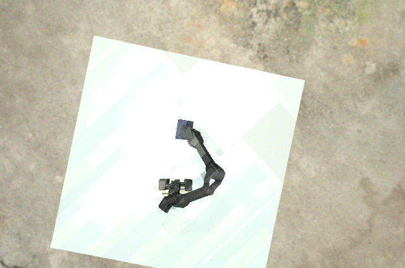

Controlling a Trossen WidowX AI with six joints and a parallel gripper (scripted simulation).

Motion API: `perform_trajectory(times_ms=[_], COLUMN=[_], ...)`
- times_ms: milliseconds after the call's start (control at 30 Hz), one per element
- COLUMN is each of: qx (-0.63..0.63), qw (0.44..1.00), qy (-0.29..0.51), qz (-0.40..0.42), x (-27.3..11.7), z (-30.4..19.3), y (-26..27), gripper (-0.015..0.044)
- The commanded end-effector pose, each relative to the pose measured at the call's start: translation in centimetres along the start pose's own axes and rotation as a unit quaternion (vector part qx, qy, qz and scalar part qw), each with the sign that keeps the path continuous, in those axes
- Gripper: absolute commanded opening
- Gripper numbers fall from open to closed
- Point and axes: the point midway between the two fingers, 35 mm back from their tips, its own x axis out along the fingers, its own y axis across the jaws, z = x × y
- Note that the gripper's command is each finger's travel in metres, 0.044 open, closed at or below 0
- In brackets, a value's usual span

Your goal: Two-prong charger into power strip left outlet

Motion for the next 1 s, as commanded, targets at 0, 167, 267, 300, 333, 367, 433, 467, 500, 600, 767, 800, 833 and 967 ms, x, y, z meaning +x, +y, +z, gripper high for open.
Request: perform_trajectory(times_ms=[0, 167, 267, 300, 333, 367, 433, 467, 500, 600, 767, 800, 833, 967], qx=[-0.002, -0.002, -0.002, -0.002, -0.002, -0.002, -0.002, -0.002, -0.002, -0.002, -0.002, -0.002, -0.002, -0.002], qw=[1.000, 1.000, 1.000, 1.000, 1.000, 1.000, 1.000, 1.000, 1.000, 1.000, 1.000, 1.000, 1.000, 1.000], qy=[0.002, 0.002, 0.002, 0.002, 0.003, 0.003, 0.003, 0.003, 0.003, 0.003, 0.003, 0.003, 0.003, 0.003], qz=[-0.001, -0.001, -0.001, -0.001, -0.001, -0.001, -0.001, -0.001, -0.001, -0.001, -0.001, -0.001, -0.001, -0.001], x=[0.1, 0.2, 0.2, 0.2, 0.2, 0.2, 0.2, 0.2, 0.2, 0.3, 0.3, 0.3, 0.3, 0.4], z=[-0.6, -1.2, -1.6, -1.7, -1.8, -2.0, -2.2, -2.3, -2.4, -2.8, -3.4, -3.5, -3.6, -4.1], y=[0.0, 0.0, -0.1, -0.1, -0.1, -0.1, -0.1, -0.1, -0.1, -0.1, -0.1, -0.1, -0.1, 0.0], gripper=[0.0440, 0.0440, 0.0440, 0.0440, 0.0440, 0.0440, 0.0440, 0.0440, 0.0440, 0.0440, 0.0440, 0.0440, 0.0440, 0.0440])
